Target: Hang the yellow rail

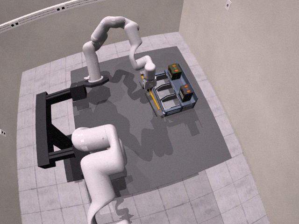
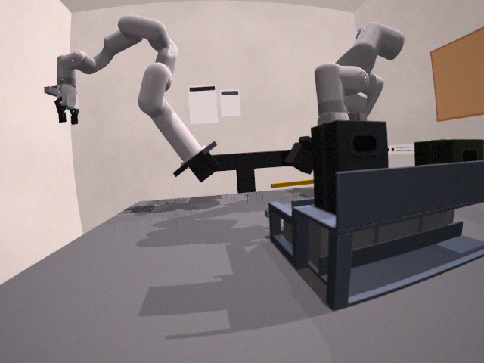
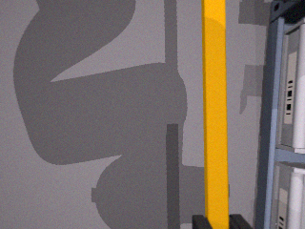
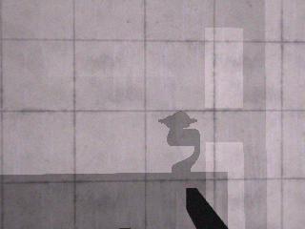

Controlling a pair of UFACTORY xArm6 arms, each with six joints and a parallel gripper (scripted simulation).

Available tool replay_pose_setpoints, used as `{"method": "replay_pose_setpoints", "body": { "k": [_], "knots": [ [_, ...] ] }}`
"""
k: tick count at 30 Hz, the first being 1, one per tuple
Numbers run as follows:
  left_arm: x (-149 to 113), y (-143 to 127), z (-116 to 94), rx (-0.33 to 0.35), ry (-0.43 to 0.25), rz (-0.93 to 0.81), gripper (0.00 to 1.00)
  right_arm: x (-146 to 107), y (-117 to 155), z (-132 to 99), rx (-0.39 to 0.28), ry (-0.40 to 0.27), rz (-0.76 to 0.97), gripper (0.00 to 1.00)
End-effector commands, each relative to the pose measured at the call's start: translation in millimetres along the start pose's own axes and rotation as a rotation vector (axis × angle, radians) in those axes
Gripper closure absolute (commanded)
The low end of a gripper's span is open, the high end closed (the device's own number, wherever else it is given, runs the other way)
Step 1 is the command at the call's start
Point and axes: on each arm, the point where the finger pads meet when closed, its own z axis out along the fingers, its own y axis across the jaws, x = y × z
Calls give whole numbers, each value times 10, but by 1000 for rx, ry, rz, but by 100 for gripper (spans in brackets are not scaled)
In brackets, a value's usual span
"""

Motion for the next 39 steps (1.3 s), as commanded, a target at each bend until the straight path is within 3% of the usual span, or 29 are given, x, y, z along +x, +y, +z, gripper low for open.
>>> {"method": "replay_pose_setpoints", "body": {
  "k": [1, 6, 9, 14, 39],
  "knots": [
    [-8, 14, -16, -3, -3, -1, 100, 8, 0, -14, 0, 4, 0, 0],
    [-27, 56, -17, -3, -2, 6, 100, 8, 0, -14, 0, 4, 0, 0],
    [-153, 333, -19, -4, -2, 52, 100, 8, 0, -14, 0, 4, 0, 0],
    [-240, 523, -21, -3, -3, 86, 100, 8, 0, -14, 0, 4, 0, 0],
    [-243, 530, -21, -3, -3, 87, 100, 8, 0, -14, 0, 4, 0, 0]
  ]
}}
